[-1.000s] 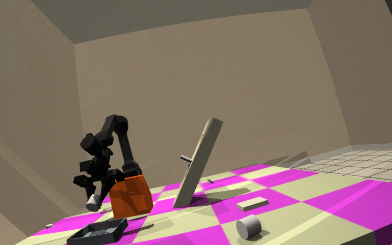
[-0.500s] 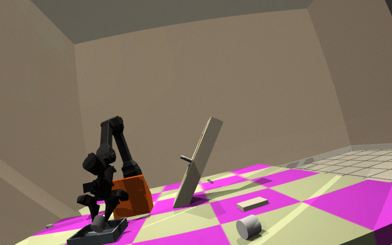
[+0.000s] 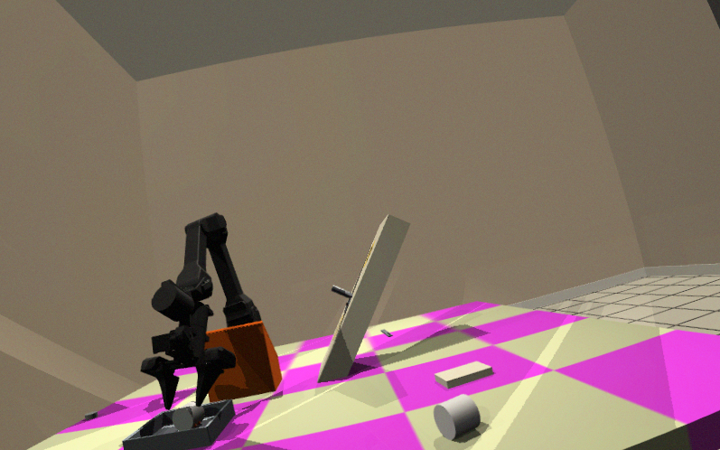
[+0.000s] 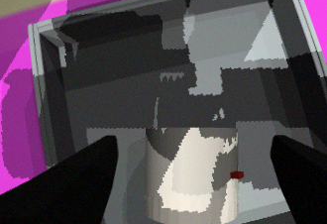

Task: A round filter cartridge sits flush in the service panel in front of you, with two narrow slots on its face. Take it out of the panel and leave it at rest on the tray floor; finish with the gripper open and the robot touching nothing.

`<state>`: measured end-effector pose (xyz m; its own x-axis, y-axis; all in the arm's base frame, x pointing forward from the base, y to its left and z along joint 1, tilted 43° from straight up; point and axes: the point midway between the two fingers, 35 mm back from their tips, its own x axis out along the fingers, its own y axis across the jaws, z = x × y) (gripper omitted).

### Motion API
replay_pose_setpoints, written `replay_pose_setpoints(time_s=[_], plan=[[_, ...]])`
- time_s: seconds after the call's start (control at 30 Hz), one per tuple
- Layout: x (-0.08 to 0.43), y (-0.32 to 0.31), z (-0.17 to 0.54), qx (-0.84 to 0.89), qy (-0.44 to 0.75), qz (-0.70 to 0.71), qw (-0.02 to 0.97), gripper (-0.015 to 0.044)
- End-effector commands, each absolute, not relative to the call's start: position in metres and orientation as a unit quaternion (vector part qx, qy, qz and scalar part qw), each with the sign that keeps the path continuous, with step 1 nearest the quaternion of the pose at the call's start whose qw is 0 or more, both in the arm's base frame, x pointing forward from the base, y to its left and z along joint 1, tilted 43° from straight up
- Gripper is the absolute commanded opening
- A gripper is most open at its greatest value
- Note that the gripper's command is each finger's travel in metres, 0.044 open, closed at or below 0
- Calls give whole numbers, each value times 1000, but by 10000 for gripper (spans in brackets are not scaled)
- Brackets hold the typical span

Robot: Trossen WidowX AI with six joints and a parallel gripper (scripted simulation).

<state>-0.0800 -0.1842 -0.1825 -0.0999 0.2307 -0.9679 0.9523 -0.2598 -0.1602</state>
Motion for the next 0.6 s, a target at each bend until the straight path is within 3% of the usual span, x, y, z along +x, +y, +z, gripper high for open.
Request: replay_pose_setpoints(time_s=[0.0,0.03,0.33,0.57], plan=[[-80,-184,-182,582,508,-540,334,420],[-80,-184,-182,582,508,-540,334,440],[-84,-231,-130,582,508,-540,335,440],[-85,-229,-139,576,507,-545,338,440]])
